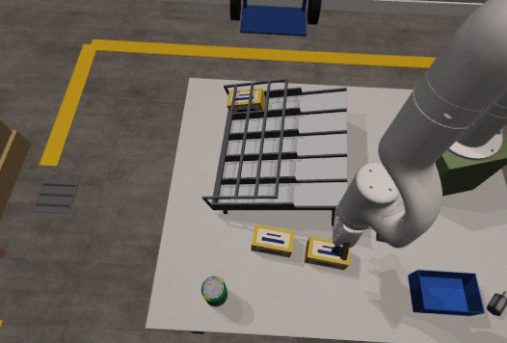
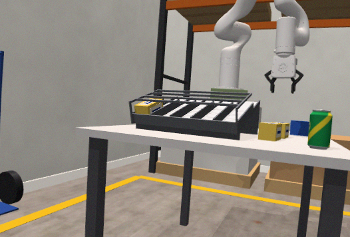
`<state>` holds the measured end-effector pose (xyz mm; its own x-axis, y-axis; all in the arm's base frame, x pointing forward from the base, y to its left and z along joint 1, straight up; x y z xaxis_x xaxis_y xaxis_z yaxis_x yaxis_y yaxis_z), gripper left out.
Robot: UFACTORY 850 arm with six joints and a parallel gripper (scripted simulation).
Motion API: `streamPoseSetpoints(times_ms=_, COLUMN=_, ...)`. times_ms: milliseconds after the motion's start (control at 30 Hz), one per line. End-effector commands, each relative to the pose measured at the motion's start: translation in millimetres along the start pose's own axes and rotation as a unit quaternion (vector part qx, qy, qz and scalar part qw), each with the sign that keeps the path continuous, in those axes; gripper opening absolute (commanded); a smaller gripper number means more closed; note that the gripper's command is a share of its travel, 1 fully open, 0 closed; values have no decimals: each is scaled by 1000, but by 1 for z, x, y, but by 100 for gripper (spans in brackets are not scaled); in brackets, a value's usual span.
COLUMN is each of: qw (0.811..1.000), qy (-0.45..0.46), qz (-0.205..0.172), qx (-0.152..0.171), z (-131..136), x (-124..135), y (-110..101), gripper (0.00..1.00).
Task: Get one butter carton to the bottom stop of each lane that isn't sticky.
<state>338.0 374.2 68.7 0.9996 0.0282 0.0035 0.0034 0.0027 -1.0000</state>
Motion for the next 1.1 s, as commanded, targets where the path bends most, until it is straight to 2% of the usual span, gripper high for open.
streamPoseSetpoints(times_ms=0, qw=1000, qy=0, qz=0, qx=0, z=0, x=0, y=13, gripper=90)
streamPoseSetpoints(times_ms=300, qw=1000, qy=0, qz=0, qx=0, z=1, x=1, y=49, gripper=90)
streamPoseSetpoints(times_ms=367, qw=1000, qy=0, qz=0, qx=0, z=1, x=1, y=49, gripper=90)
streamPoseSetpoints(times_ms=400, qw=1000, qy=0, qz=0, qx=0, z=0, x=0, y=34, gripper=90)
streamPoseSetpoints(times_ms=867, qw=1000, qy=0, qz=0, qx=0, z=1, x=1, y=90, gripper=90)
streamPoseSetpoints(times_ms=933, qw=1000, qy=0, qz=0, qx=0, z=1, x=1, y=90, gripper=90)
streamPoseSetpoints(times_ms=967, qw=1000, qy=0, qz=0, qx=0, z=0, x=0, y=75, gripper=90)
streamPoseSetpoints(times_ms=1067, qw=1000, qy=0, qz=0, qx=0, z=0, x=0, y=87, gripper=90)
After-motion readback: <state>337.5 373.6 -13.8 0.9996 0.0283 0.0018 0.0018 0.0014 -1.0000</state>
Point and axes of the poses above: the point where the finger pads meet when closed, its own y axis out along the fingers, its own z axis across the jaws, x = y × z, the point moved 9 cm from there along -y, back along the fingers, and after that the axes turned 2 degrees about -y, right-handed, at the moved point
